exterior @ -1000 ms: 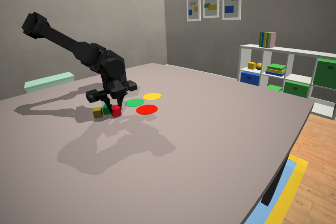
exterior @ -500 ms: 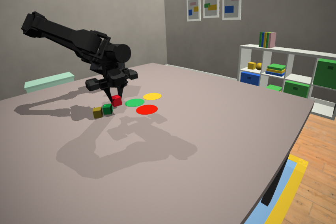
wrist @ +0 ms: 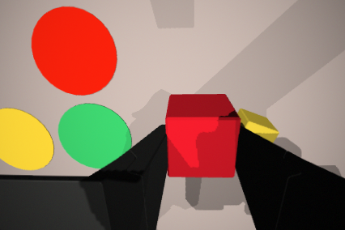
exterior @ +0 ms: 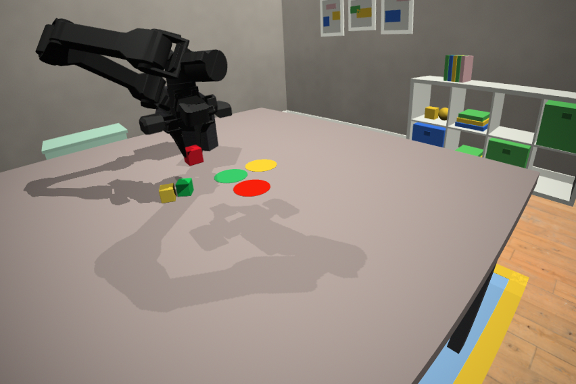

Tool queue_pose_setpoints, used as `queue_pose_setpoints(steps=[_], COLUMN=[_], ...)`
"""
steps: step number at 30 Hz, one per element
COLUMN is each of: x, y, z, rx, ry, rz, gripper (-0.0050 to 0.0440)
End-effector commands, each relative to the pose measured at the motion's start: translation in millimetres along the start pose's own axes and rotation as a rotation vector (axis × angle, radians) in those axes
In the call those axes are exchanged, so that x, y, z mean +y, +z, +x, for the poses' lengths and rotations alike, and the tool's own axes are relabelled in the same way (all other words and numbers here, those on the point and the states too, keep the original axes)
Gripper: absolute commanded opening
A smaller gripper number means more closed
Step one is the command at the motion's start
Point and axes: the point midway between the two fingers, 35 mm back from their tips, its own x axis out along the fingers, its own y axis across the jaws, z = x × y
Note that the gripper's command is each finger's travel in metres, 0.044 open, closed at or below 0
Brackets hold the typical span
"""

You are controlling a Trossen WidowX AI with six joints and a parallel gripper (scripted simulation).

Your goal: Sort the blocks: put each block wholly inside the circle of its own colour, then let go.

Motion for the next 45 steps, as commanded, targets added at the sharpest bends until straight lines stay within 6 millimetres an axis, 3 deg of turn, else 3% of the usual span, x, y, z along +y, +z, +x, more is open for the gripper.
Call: queue_pose_setpoints(steps=[1, 7, 19, 45], x=[-5.1, -5.9, 19.2, 90.8], y=[2.4, 1.9, 11.3, 29.9], z=[-13.0, -18.1, -8.8, 17.2], rx=[-0.012, -0.015, -0.009, -0.01], ry=[-0.004, -0.006, 0.005, 0.002], rz=[0.017, 0.014, 0.042, 0.036], gripper=[0.0105, 0.0105, 0.0105, 0.0105])
